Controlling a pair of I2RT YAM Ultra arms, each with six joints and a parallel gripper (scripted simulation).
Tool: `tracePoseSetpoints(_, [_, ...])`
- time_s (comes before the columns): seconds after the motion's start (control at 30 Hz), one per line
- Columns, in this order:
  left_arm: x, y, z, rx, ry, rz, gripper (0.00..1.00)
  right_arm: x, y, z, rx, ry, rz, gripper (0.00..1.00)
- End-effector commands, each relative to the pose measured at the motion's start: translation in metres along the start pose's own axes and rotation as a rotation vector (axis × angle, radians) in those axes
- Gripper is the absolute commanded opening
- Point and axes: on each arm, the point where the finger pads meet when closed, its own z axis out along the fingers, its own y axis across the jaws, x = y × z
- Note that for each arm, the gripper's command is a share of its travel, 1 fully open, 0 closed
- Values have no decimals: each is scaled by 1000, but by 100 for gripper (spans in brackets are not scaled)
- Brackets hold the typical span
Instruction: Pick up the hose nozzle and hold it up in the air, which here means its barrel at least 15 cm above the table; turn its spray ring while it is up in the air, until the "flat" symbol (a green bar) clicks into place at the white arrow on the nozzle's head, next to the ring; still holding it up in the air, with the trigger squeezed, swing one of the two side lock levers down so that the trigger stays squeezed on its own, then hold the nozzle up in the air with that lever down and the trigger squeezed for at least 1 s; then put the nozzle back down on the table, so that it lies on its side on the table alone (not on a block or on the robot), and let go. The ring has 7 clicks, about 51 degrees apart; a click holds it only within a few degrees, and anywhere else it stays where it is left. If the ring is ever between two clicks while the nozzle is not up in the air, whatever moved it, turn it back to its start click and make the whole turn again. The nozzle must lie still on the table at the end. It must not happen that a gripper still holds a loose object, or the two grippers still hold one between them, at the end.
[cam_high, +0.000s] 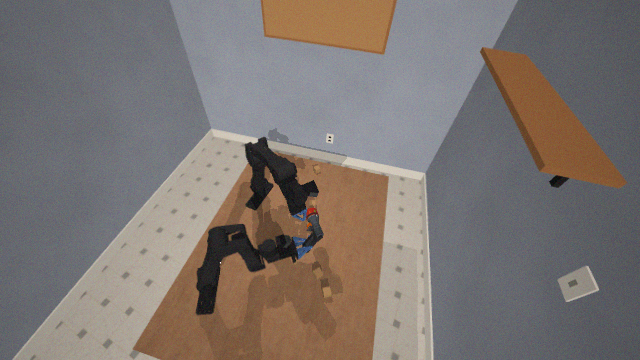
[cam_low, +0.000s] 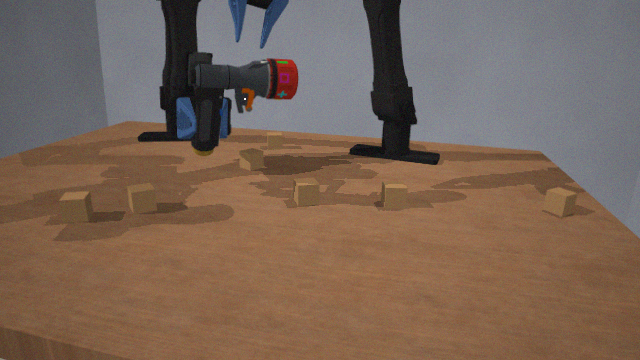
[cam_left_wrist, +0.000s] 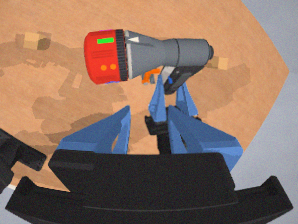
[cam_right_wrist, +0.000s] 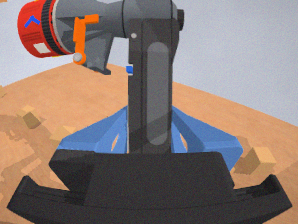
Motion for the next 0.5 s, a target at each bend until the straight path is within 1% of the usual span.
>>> tracePoseSetpoints(0.0, [-12,-3,-22,48,-41,-18,37,-61,0,2,3,-192,26,36])
tracePoseSetpoints(0.07, [-15,-8,-18,65,-50,-26,37,-61,0,2,3,-192,26,36])
tracePoseSetpoints(0.23, [-19,-10,-22,82,-59,-35,37,-61,0,2,3,-192,26,36])
tracePoseSetpoints(0.27, [-15,-2,-12,47,-47,-24,37,-61,0,2,3,-192,26,36])
tracePoseSetpoints(0.33, [-15,-2,-12,47,-47,-24,37,-61,0,2,3,-192,26,36])
tracePoseSetpoints(0.37, [-6,-2,-1,22,-31,0,37,-61,0,2,3,-192,26,36])
tracePoseSetpoints(0.4, [-9,-1,-4,32,-37,-9,37,-61,0,2,3,-192,26,36])
tracePoseSetpoints(0.47, [-12,1,2,25,-38,-18,37,-61,0,2,3,-192,26,36])
